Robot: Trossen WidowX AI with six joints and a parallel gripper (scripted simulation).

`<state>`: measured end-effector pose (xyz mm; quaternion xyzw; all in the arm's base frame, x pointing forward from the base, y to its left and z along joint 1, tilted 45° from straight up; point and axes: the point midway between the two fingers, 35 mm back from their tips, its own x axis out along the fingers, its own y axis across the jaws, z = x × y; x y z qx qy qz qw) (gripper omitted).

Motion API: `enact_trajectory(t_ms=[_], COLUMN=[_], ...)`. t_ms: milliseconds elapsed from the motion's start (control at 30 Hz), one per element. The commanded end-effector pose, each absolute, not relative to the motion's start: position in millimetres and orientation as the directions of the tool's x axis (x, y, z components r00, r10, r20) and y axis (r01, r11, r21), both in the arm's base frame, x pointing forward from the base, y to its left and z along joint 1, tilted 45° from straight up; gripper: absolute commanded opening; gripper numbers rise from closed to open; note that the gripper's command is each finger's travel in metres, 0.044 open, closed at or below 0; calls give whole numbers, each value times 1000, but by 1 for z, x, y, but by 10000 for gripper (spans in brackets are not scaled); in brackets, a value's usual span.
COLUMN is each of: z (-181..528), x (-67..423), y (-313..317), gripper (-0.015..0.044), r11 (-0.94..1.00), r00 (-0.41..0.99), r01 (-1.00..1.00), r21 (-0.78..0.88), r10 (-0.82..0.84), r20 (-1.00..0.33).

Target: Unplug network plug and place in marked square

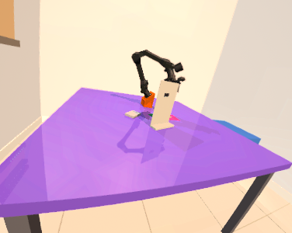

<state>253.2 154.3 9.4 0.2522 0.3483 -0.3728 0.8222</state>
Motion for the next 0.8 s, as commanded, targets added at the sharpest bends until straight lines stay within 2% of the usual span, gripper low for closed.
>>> enact_trajectory(t_ms=[0,200,567,767], z=[22,32,32,32], x=[253,251,251,251], y=[165,172,172,172], gripper=[156,156,440,440], r11=[591,589,589,589], r00=[483,484,484,484], r01=[790,791,791,791], r21=[164,166,166,166], r10=[-435,-436,-436,-436], r20=[-760,-758,-758,-758])
